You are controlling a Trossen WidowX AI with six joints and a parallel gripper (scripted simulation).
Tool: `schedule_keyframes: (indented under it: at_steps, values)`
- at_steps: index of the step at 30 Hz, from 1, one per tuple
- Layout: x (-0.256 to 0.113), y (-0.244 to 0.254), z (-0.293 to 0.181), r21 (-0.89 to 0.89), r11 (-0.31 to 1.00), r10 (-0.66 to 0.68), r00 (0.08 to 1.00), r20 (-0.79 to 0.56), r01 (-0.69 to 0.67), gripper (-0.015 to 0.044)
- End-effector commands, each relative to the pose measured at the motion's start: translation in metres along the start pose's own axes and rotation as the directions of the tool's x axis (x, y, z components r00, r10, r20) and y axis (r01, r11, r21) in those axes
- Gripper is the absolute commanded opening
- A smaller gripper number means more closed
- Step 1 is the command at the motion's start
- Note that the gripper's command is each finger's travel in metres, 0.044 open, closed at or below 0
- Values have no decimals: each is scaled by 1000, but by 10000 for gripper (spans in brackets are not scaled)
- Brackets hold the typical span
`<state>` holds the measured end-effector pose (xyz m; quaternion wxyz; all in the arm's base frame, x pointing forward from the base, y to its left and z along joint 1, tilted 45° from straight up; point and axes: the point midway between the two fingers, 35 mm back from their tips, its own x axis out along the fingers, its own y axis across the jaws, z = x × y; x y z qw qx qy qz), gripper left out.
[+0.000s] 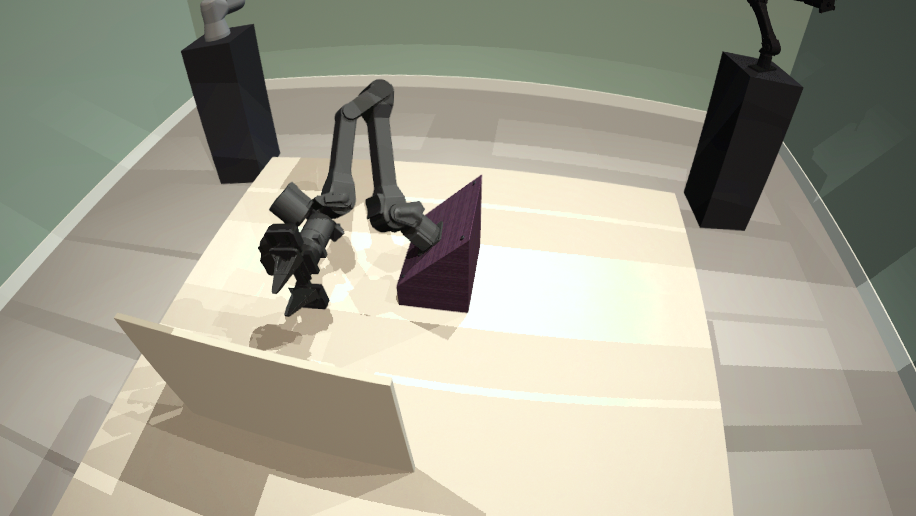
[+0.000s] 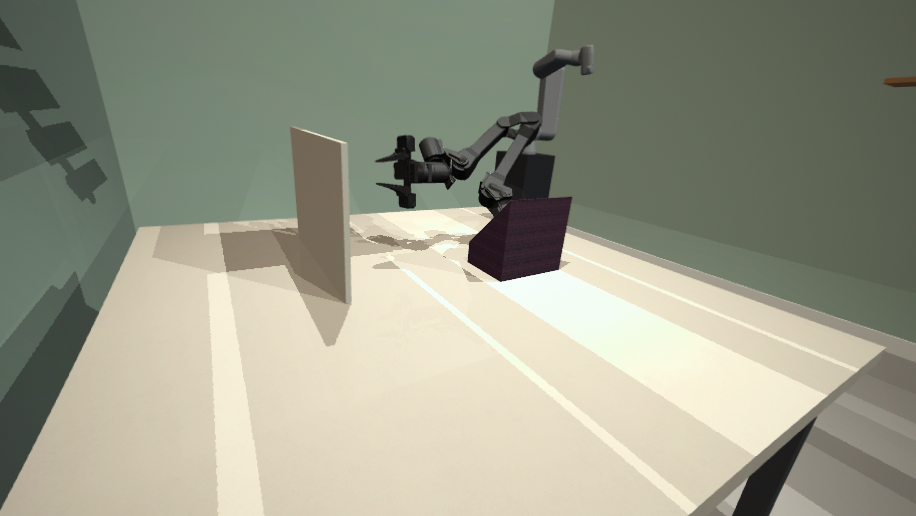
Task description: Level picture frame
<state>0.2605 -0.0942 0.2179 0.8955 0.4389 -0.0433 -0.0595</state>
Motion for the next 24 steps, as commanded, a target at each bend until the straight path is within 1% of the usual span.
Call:
schedule_keyframes:
  at_steps: [1,8,11,14,21,24]
  values:
    - [2,-3,-1,-9,1000,-4,1000,1,4,260]
    - [2,-3,-1,-9,1000,-4,1000,1,4,260]
    - [8,-2,1,-9,1000,-4,1000,2,4,260]
    - [23,0,3,-9,1000,-3,1000,2,3,260]
    - [76,-2,0,-8,1000,-1,1000,4,1,260]
    - [82,-3,-1,-8,1000,-1,1000,4,1,260]
